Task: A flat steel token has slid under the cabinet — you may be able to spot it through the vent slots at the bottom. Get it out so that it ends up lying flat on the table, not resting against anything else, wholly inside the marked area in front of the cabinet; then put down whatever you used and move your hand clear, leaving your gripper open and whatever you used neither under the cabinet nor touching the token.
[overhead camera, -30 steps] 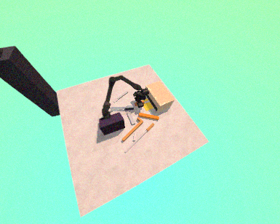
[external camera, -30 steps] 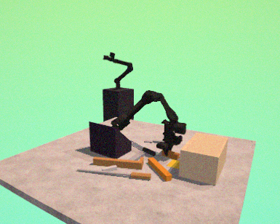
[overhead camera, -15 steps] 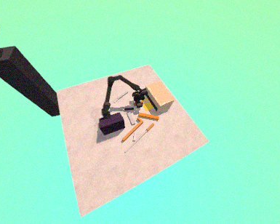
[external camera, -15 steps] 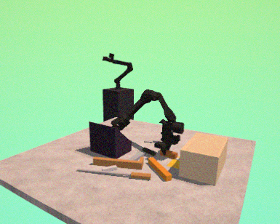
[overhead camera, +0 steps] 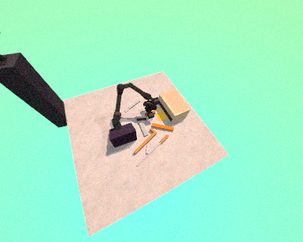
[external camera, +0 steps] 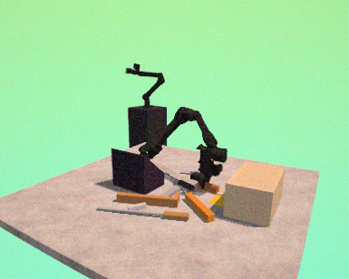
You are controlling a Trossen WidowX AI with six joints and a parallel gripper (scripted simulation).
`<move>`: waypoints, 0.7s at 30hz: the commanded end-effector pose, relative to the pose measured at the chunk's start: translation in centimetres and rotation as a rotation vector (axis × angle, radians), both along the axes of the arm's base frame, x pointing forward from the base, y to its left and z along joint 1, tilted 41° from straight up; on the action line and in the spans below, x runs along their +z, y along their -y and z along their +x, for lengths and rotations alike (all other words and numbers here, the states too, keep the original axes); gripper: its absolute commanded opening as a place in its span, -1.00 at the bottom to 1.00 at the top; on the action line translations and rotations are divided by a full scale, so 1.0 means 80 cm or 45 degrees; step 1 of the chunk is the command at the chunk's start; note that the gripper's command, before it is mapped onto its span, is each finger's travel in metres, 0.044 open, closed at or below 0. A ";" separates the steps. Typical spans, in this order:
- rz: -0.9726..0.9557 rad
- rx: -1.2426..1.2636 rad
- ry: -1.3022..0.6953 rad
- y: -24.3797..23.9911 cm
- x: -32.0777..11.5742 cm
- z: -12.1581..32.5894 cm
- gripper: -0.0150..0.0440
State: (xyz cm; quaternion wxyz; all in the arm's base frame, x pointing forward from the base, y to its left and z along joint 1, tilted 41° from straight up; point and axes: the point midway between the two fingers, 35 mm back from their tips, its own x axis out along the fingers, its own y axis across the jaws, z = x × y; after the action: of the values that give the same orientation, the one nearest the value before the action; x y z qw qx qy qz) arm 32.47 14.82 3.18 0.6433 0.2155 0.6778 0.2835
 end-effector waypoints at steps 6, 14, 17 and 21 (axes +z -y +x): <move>-0.002 -0.001 -0.004 0.001 -0.001 -0.014 -0.49; -0.002 -0.001 -0.005 0.002 0.000 -0.024 -0.49; -0.002 -0.001 -0.005 0.002 0.000 -0.028 -0.49; -0.002 -0.001 -0.006 0.002 0.000 -0.034 -0.49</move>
State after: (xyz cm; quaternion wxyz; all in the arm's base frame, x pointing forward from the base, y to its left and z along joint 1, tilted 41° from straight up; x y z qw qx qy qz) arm 30.31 14.65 3.22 0.6429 0.2156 0.6781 0.2834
